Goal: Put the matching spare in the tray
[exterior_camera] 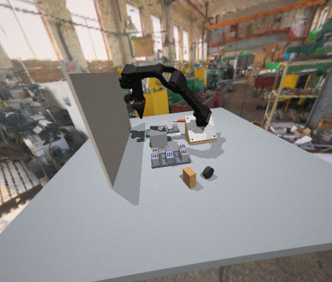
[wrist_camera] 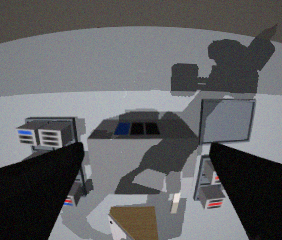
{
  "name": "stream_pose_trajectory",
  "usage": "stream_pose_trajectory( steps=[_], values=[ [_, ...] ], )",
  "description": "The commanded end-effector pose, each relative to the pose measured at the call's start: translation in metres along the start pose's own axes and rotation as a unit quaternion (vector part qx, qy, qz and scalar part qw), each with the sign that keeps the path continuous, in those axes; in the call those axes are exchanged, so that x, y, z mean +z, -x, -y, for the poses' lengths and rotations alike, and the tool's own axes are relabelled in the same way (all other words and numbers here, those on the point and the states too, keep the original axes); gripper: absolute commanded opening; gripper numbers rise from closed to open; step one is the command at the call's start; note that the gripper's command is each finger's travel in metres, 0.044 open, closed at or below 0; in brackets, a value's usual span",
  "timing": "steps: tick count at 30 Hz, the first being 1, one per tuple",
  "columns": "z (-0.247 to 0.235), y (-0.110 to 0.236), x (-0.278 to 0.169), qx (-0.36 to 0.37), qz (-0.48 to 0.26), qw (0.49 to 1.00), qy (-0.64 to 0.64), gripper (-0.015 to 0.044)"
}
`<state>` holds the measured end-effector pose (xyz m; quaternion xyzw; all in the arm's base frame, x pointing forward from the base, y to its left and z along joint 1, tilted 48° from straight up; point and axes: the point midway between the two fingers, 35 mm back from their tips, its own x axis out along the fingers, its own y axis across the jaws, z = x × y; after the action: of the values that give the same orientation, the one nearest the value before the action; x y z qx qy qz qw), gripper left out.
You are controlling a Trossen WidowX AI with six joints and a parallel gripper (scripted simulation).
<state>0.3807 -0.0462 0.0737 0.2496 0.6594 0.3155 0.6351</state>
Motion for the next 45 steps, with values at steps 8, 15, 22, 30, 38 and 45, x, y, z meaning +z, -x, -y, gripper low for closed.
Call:
stream_pose_trajectory(
  steps=[8,15,22,30,38,45],
  values=[
    [-0.048,-0.011,0.003,-0.005,-0.003,0.99,0.141,0.044],
    [-0.159,-0.039,-0.017,-0.003,-0.006,0.877,0.481,0.044],
    [-0.232,-0.057,-0.055,0.015,0.0,0.717,0.697,0.044],
    [-0.232,-0.057,-0.055,0.015,0.0,0.717,0.697,0.044],
    [-0.233,-0.091,-0.056,0.015,0.0,0.717,0.697,0.03],
    [-0.234,-0.097,-0.056,0.015,0.001,0.717,0.697,0.03]
  ],
)
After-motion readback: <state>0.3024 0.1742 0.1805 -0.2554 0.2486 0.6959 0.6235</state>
